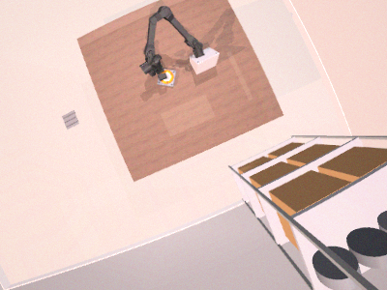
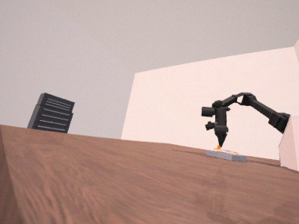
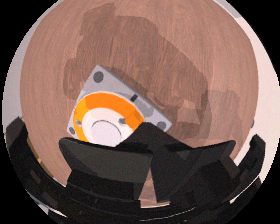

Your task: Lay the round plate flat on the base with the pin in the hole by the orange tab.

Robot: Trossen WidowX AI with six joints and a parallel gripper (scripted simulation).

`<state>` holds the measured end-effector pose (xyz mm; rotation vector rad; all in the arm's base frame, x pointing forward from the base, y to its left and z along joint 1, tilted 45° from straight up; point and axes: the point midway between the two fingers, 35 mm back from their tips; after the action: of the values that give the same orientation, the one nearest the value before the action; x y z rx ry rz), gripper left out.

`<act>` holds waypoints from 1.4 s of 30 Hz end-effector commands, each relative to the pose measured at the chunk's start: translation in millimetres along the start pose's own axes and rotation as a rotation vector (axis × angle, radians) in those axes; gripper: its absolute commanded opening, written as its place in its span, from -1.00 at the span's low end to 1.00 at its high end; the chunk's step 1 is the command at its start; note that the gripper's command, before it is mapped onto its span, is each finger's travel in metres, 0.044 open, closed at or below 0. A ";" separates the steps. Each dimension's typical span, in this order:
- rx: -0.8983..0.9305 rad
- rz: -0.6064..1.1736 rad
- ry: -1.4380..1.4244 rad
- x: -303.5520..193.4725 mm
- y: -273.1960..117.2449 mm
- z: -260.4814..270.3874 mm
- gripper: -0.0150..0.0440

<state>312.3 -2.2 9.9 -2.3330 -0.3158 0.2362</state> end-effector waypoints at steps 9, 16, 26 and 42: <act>-0.003 0.001 0.004 7.6 0.4 2.6 -0.49; -0.003 0.000 0.004 10.7 0.4 4.3 -0.49; -0.002 0.000 0.004 9.3 -44.3 5.0 -0.49; -0.007 -0.003 -0.003 9.9 -35.2 5.1 -0.49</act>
<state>315.0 28.4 30.8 -2.3382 -0.3201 0.2320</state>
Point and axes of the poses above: the point midway between the two fingers, 35 mm back from their tips, its own y axis out along the fingers, its own z axis across the jaws, x = y × z, and after that the axes turned 11 degrees about -y, right-handed
